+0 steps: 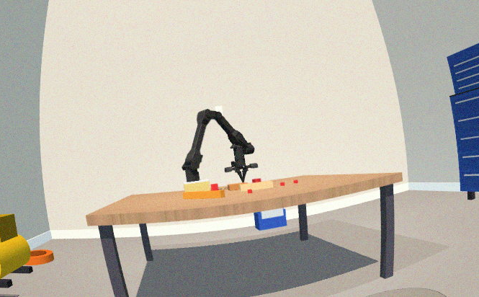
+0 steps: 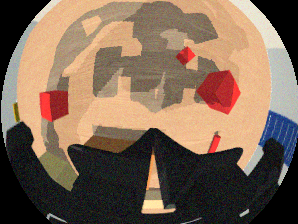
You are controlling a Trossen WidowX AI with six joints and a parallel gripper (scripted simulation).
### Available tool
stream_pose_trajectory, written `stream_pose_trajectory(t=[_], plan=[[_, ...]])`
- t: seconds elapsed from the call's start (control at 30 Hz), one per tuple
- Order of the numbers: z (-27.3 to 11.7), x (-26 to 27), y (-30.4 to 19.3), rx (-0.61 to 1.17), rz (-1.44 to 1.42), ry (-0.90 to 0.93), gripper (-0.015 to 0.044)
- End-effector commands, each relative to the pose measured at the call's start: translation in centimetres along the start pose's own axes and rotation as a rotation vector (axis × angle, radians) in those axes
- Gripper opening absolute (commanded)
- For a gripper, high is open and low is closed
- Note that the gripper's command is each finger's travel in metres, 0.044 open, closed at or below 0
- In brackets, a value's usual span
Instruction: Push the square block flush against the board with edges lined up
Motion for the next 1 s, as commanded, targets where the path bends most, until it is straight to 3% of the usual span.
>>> stream_pose_trajectory(t=[0.0, 0.97], plan=[[2.3, 0.8, -0.4, 0.016, 0.006, 0.032, 0.0], [2.3, 0.7, -2.6, 0.018, 0.006, 0.031, 0.0]])
Point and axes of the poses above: the point midway between the two fingers, 35 mm back from their tips, its own z axis out along the fingers, its own x axis across the jaws, y = z × x, the point moved 1 cm from there along -z, back along the fingers, and after that the axes turned 3 degrees about -z, right-handed, at the moved point
